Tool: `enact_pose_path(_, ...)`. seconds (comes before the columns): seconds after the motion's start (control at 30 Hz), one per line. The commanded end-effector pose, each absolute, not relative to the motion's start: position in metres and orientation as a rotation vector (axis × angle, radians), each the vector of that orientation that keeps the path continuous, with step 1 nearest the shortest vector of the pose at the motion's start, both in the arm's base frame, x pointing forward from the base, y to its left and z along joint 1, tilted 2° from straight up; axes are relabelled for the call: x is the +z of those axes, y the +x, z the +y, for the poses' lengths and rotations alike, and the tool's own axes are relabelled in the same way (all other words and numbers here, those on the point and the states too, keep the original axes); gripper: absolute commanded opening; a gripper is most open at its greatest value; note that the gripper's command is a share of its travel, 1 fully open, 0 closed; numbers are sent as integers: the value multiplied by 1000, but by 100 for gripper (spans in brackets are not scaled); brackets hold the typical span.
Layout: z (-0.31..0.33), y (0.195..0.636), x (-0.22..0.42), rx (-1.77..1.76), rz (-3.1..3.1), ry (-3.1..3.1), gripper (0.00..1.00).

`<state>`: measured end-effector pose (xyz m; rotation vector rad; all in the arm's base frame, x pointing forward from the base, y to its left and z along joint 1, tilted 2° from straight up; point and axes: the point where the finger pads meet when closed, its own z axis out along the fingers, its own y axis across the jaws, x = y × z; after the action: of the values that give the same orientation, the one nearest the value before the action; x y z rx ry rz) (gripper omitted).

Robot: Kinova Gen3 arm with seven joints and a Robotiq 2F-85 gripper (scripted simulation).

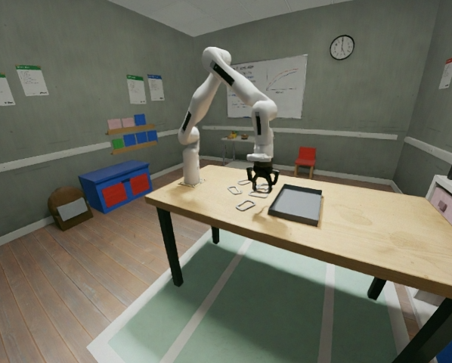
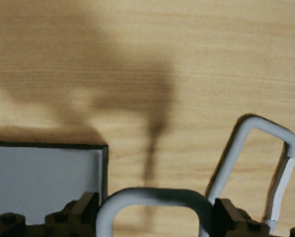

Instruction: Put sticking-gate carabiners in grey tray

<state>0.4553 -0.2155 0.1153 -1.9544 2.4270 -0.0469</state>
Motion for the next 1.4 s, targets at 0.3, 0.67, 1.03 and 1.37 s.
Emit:
enact_pose_path(0.3,-217,548,116,-41,2422,-1962,0)
enact_pose_path(0.67,-216,595,113,-33,2419,-1972,0)
enact_pose_path(1.03,-217,595,81,-39,2418,-1969,0)
enact_pose_path(1.37,-217,595,81,-39,2418,-1969,0)
